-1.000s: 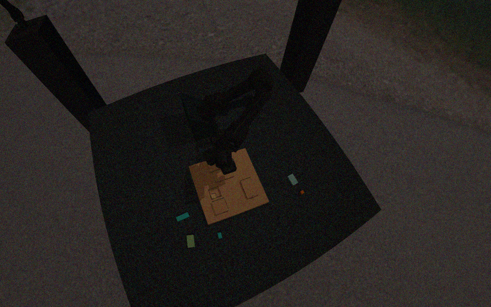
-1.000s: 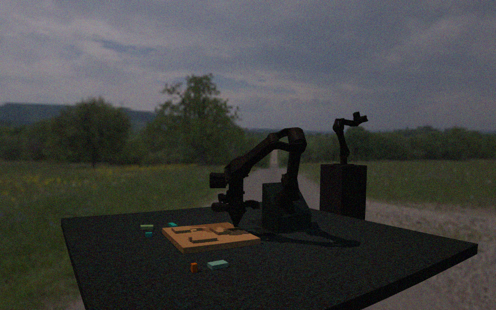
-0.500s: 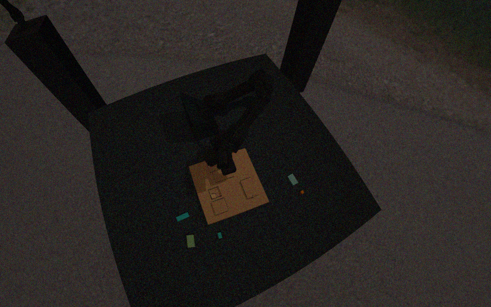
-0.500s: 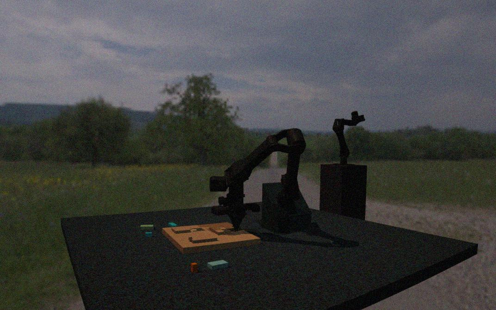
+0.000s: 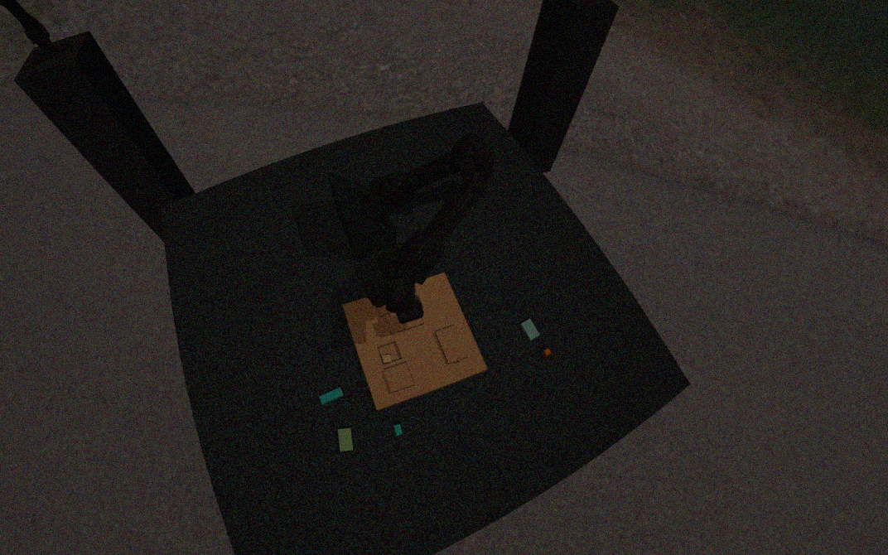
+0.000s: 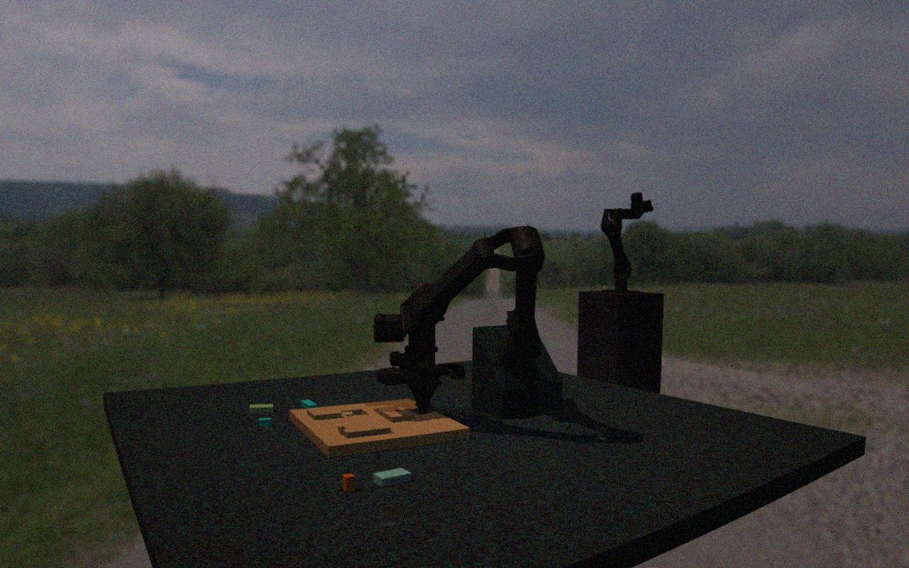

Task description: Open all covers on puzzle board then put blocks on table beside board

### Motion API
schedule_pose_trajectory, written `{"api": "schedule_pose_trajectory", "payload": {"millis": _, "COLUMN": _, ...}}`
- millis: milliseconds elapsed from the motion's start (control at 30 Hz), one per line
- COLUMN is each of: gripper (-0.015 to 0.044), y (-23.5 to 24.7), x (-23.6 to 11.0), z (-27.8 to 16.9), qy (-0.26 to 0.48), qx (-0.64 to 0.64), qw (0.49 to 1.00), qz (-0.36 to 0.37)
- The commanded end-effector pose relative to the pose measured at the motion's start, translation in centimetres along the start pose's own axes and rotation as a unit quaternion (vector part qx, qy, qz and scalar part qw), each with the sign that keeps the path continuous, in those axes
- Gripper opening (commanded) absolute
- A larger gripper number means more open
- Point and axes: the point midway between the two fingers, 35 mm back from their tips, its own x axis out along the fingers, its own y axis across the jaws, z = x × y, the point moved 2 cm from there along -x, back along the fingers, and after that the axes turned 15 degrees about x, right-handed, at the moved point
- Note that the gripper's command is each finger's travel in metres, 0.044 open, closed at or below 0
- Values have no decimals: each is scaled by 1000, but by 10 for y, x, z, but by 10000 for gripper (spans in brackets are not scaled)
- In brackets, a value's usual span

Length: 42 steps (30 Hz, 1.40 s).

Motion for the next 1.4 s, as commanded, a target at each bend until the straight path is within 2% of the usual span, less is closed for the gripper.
{"api": "schedule_pose_trajectory", "payload": {"millis": 0, "gripper": 0, "y": 3, "x": -1, "z": 4, "qy": -2, "qx": -2, "qw": 1000, "qz": 2}}
{"api": "schedule_pose_trajectory", "payload": {"millis": 1367, "gripper": 0, "y": 15, "x": 0, "z": 43, "qy": -4, "qx": -2, "qw": 1000, "qz": 3}}
